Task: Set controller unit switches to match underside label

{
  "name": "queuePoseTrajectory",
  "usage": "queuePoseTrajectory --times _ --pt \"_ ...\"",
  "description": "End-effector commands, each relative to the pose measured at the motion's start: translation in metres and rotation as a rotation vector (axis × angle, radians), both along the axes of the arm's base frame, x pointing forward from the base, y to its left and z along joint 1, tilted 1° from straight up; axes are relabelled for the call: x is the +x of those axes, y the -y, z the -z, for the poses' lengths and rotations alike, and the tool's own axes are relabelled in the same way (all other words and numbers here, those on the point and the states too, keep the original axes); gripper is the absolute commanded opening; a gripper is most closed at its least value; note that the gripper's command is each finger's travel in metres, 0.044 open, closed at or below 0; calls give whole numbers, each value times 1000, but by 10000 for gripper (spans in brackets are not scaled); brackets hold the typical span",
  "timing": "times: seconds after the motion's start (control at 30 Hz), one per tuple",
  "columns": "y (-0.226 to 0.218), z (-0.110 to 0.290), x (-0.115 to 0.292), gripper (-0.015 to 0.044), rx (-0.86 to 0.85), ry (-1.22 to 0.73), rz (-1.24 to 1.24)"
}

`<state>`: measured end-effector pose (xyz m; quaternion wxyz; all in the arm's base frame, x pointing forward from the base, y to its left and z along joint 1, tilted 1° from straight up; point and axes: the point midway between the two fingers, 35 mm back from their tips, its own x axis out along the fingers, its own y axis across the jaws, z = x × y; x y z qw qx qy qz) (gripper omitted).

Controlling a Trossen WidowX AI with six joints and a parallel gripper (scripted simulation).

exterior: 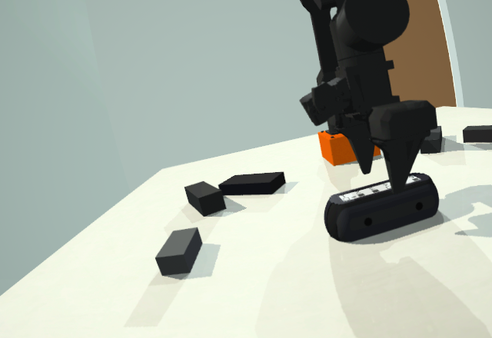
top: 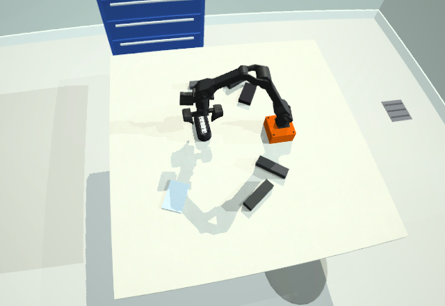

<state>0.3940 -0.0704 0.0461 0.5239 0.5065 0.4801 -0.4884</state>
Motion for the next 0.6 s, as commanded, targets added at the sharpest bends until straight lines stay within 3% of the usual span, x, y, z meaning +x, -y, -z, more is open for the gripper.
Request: queuePoseTrajectory --times 0.0,0.33,0.43,0.57 --pt "0 -1 -1 440 1 -1 8" --pt "0 -1 -1 440 1 -1 8" --pt "0 -2 -1 361 1 10 -49" --pt "2 -8 -5 256 -13 73 -387"
